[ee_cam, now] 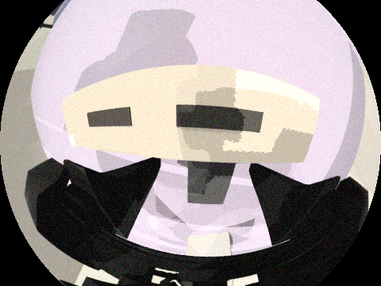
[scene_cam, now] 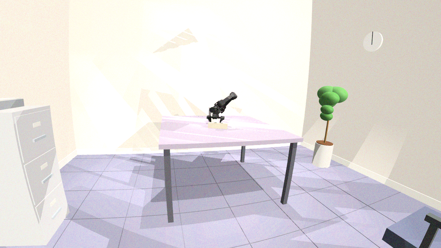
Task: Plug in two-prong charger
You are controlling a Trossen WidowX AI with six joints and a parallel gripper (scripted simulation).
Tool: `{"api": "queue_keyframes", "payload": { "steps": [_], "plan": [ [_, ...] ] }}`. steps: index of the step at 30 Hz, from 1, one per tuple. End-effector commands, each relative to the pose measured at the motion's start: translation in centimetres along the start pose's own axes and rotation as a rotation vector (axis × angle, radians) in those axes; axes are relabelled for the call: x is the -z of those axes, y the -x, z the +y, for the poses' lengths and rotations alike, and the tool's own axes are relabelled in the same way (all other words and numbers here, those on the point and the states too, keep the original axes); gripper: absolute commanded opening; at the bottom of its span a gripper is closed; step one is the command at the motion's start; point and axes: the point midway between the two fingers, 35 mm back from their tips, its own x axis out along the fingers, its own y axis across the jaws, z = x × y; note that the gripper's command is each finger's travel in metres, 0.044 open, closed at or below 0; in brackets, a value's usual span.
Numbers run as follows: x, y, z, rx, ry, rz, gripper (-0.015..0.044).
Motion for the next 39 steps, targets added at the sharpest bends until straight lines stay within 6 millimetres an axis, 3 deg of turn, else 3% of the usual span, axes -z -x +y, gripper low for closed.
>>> {"api": "queue_keyframes", "payload": {
  "steps": [1,39],
  "plan": [
    [0.2,-0.1,0.0,0.0,0.002,0.0,0.044],
    [2.1,-0.2,-0.1,0.001,0.006,-0.005,0.044]
  ]
}}
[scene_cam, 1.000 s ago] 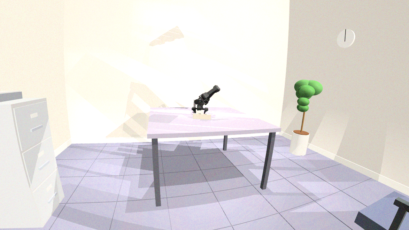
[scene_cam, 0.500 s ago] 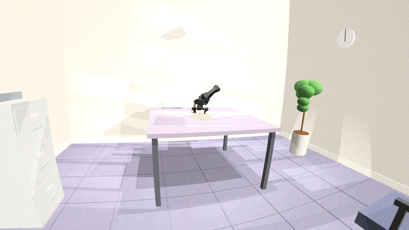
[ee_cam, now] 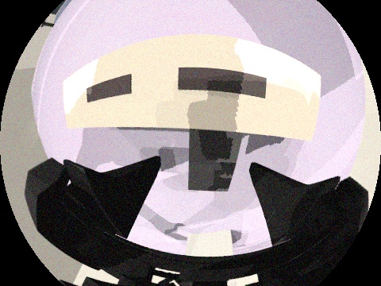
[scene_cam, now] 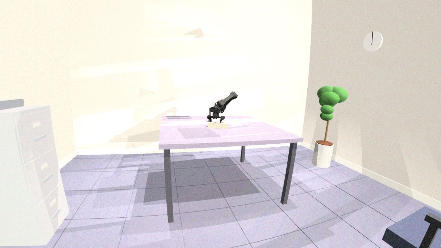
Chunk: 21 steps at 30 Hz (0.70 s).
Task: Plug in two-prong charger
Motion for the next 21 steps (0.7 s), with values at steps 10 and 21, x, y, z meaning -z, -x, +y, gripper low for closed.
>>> {"api": "queue_keyframes", "payload": {
  "steps": [10,21],
  "plan": [
    [1.5,-0.1,-0.1,0.003,0.003,0.003,0.044],
    [2.7,-0.2,-0.1,0.003,0.002,0.003,0.044]
  ]
}}
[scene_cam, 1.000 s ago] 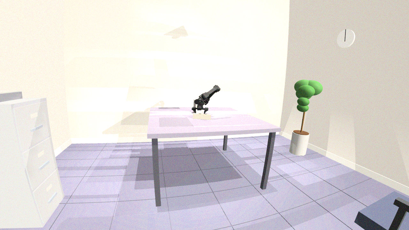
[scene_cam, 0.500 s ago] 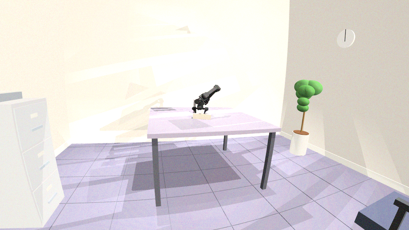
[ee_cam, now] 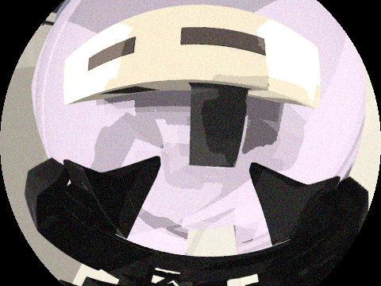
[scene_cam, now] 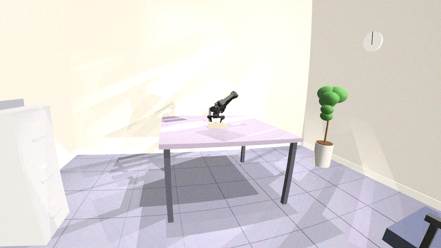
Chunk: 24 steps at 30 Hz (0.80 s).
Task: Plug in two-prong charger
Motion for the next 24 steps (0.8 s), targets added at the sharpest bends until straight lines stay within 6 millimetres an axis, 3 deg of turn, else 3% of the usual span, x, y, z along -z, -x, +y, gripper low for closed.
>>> {"api": "queue_keyframes", "payload": {
  "steps": [1,24],
  "plan": [
    [0.6,-0.1,-0.1,0.004,0.003,0.002,0.044],
    [2.5,-0.1,0.0,0.0,-0.002,-0.01,0.044]
  ]
}}
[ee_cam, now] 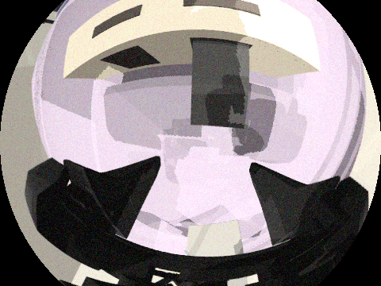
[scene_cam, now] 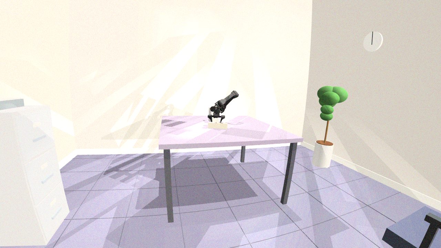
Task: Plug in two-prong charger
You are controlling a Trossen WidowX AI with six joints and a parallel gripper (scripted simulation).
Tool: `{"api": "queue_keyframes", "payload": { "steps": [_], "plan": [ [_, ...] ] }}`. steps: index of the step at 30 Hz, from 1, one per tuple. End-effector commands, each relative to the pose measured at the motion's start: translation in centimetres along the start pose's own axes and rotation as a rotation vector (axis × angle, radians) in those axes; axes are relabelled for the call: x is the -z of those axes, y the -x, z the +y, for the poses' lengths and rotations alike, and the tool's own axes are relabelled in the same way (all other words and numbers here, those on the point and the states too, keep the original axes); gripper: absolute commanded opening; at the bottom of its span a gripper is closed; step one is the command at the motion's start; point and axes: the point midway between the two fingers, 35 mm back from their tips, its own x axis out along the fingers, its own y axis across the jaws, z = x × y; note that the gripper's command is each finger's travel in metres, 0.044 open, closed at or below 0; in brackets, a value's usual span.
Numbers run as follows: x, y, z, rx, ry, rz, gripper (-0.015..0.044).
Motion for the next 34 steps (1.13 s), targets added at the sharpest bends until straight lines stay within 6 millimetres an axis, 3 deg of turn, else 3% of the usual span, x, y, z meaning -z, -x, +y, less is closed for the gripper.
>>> {"api": "queue_keyframes", "payload": {
  "steps": [1,10,34],
  "plan": [
    [-0.3,0.5,0.0,0.002,0.0,-0.044,0.044],
    [-1.5,7.6,-0.3,0.003,0.003,-0.595,0.044],
    [-1.5,7.8,-0.3,0.003,0.003,-0.606,0.044]
  ]
}}
